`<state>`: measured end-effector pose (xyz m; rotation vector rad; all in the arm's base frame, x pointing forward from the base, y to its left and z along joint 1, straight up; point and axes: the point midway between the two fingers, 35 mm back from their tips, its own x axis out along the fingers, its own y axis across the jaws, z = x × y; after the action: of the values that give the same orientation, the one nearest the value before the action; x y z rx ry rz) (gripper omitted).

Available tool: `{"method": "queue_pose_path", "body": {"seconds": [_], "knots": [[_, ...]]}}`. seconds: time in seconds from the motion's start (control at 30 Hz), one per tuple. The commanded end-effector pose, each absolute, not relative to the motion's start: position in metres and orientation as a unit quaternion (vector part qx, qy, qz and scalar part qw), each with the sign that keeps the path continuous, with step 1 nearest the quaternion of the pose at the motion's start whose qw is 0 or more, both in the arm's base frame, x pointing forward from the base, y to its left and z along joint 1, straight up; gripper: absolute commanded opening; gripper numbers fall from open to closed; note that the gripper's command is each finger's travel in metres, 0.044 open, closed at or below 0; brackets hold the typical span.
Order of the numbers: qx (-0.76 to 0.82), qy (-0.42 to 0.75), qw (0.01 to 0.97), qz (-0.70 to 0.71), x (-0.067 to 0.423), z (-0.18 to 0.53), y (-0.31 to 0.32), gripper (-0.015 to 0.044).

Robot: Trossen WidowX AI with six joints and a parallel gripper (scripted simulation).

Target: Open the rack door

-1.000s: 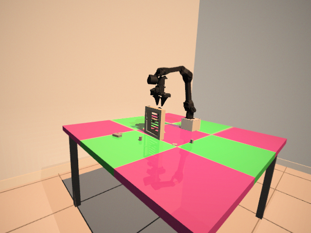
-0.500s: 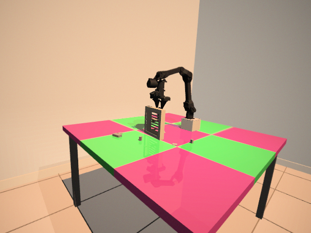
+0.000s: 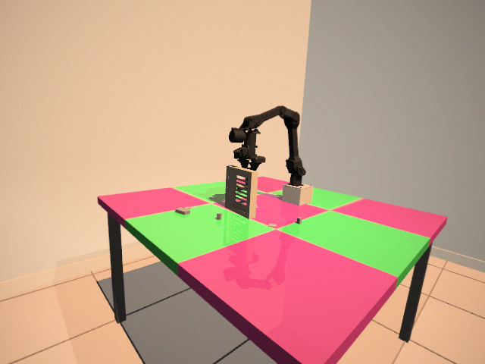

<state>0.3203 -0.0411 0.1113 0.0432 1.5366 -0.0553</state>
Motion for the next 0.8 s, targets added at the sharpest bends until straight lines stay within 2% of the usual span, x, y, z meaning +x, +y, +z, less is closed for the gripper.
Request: {"method": "queue_pose_path", "body": {"seconds": [0.0,0.13,0.4,0.77], "knots": [[0.018,0.696,0.718,-0.023,0.3193,0.103,-0.041,0.0285],[0.018,0.696,0.718,-0.023,0.3189,0.099,-0.0409,0.0285],[0.018,0.696,0.718,-0.023,0.3189,0.099,-0.0409,0.0075],[0.018,0.696,0.718,-0.023,0.3189,0.099,-0.0409,0.0013]]}}
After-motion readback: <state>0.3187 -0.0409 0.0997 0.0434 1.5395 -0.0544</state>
